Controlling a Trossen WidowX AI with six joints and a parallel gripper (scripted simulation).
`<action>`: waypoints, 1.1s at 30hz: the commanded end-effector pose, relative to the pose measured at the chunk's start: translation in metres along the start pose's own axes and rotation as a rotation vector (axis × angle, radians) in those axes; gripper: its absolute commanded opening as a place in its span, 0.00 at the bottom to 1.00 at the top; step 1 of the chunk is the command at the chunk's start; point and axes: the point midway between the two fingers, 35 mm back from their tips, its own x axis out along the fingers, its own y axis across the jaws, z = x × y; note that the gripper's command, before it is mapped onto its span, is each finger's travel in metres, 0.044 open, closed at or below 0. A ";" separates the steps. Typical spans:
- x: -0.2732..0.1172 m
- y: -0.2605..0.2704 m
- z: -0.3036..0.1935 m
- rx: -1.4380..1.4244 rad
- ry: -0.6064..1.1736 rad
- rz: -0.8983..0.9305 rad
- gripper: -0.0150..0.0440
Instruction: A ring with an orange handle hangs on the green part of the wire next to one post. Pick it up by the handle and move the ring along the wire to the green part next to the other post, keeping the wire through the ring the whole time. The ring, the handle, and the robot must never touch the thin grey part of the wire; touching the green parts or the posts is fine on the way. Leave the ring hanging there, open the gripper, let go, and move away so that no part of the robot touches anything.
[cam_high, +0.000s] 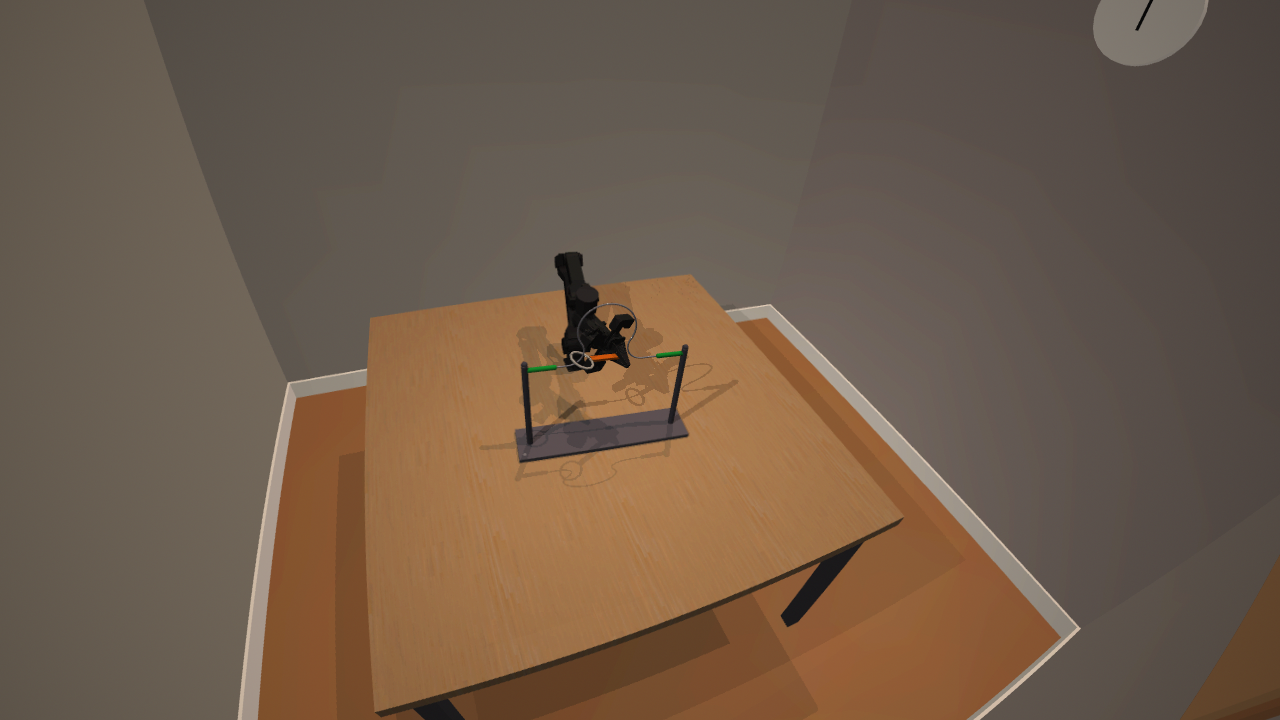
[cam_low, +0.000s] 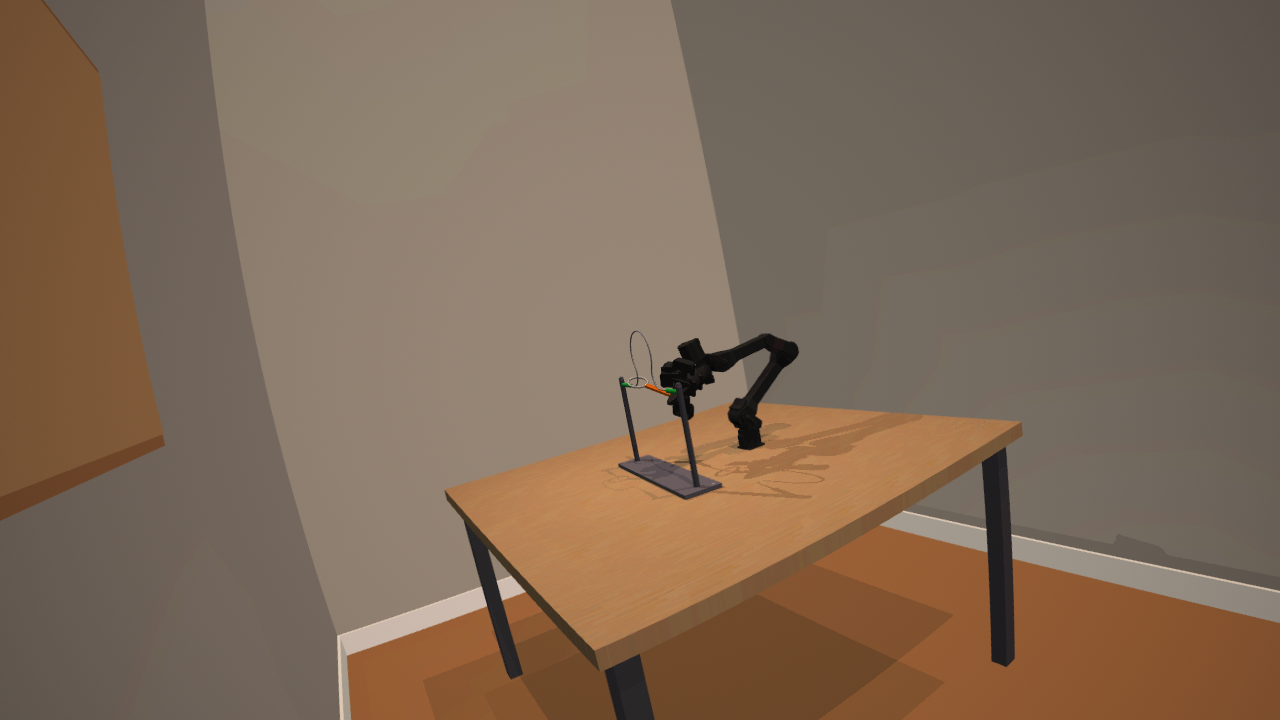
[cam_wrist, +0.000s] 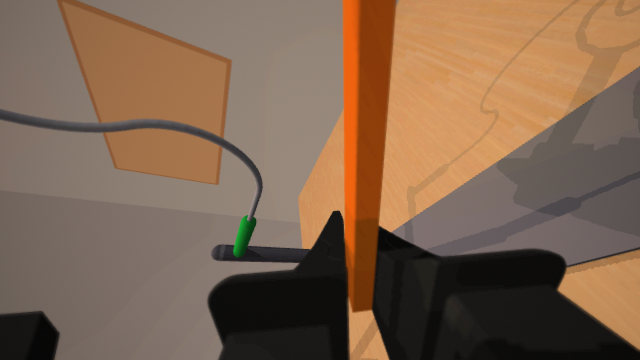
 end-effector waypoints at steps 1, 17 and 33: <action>-0.003 0.009 0.002 -0.001 -0.001 0.019 0.00; -0.005 0.013 0.002 0.021 0.017 0.018 0.00; -0.008 0.016 0.002 0.040 0.032 0.014 0.00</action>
